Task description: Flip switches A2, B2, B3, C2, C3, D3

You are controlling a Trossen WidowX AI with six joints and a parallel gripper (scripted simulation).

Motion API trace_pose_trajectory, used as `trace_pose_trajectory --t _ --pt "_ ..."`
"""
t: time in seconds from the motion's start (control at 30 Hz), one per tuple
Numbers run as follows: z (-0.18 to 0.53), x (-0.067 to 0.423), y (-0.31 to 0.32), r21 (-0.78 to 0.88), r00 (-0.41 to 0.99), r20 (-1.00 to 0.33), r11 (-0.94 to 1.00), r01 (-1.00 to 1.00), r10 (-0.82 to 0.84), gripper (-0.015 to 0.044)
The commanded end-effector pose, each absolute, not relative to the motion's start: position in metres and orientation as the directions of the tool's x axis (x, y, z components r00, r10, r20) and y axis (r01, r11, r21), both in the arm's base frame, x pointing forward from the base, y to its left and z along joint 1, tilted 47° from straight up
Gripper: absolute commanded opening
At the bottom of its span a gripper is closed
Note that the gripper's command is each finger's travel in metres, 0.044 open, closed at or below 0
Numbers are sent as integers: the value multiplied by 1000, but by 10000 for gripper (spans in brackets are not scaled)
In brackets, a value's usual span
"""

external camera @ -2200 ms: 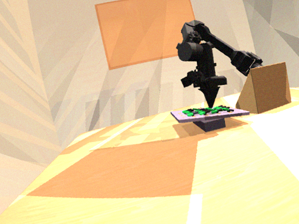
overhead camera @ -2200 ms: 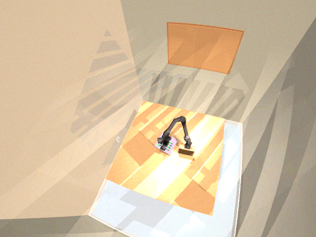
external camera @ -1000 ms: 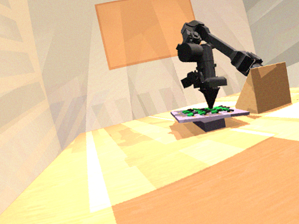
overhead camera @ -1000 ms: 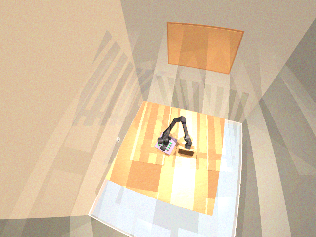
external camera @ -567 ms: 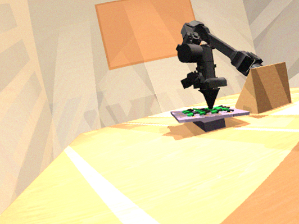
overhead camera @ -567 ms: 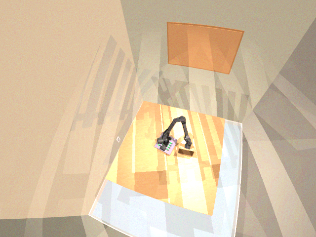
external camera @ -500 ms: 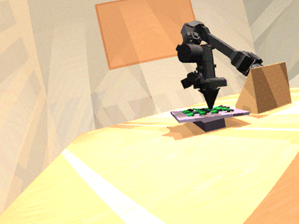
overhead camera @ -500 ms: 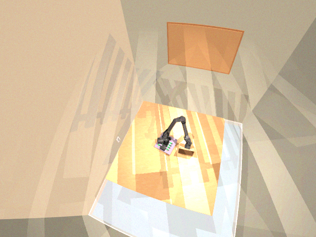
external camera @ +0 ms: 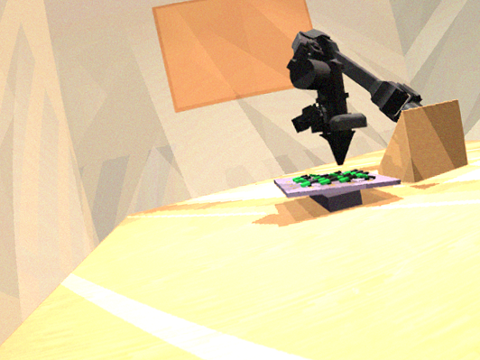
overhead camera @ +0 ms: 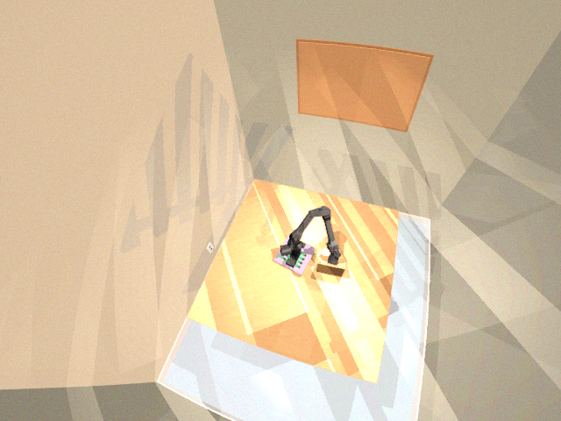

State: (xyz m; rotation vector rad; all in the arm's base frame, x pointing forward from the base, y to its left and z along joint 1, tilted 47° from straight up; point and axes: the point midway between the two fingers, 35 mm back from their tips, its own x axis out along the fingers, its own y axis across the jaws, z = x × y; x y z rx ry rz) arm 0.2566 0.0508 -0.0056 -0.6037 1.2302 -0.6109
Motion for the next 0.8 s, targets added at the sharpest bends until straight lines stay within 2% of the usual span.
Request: trace_pose_trajectory --t 0.0,0.33,0.77 --pt "19 251 80 -698 257 -669 709 105 -697 0" --pt "44 247 58 -699 258 -668 707 105 -699 0" --pt "14 259 27 -701 234 -672 705 106 -703 0"
